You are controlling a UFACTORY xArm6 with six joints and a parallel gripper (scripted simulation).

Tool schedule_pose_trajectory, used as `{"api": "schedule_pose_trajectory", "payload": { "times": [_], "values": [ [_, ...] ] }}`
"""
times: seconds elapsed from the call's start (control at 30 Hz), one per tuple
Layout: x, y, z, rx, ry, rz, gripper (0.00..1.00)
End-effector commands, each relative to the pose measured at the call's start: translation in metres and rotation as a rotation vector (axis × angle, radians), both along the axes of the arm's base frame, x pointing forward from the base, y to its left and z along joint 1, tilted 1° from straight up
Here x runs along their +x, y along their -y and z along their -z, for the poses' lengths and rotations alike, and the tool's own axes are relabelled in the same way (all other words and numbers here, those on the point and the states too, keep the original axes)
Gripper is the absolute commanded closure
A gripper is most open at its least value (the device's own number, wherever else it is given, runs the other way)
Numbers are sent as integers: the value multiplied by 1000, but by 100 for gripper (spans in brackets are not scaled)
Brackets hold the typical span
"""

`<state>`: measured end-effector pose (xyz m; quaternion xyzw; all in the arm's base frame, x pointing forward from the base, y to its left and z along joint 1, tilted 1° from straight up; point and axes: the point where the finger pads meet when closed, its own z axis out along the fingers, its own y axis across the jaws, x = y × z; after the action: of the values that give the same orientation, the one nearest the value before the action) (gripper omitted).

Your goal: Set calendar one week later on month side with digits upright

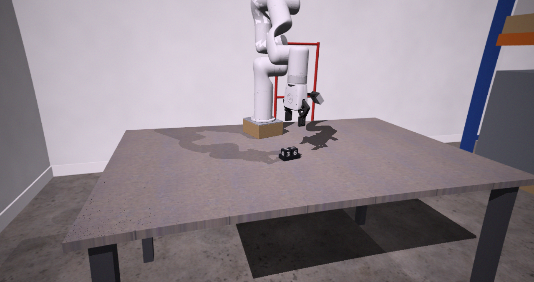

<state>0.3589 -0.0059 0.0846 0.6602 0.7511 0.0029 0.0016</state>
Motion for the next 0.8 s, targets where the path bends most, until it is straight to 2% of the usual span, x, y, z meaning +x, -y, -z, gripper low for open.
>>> {"api": "schedule_pose_trajectory", "payload": {
  "times": [0.0,0.2,0.77],
  "values": [
    [1,0,-21,0,3,0,0],
    [1,0,-39,0,3,0,0],
    [1,0,-44,0,3,0,0]
  ]
}}
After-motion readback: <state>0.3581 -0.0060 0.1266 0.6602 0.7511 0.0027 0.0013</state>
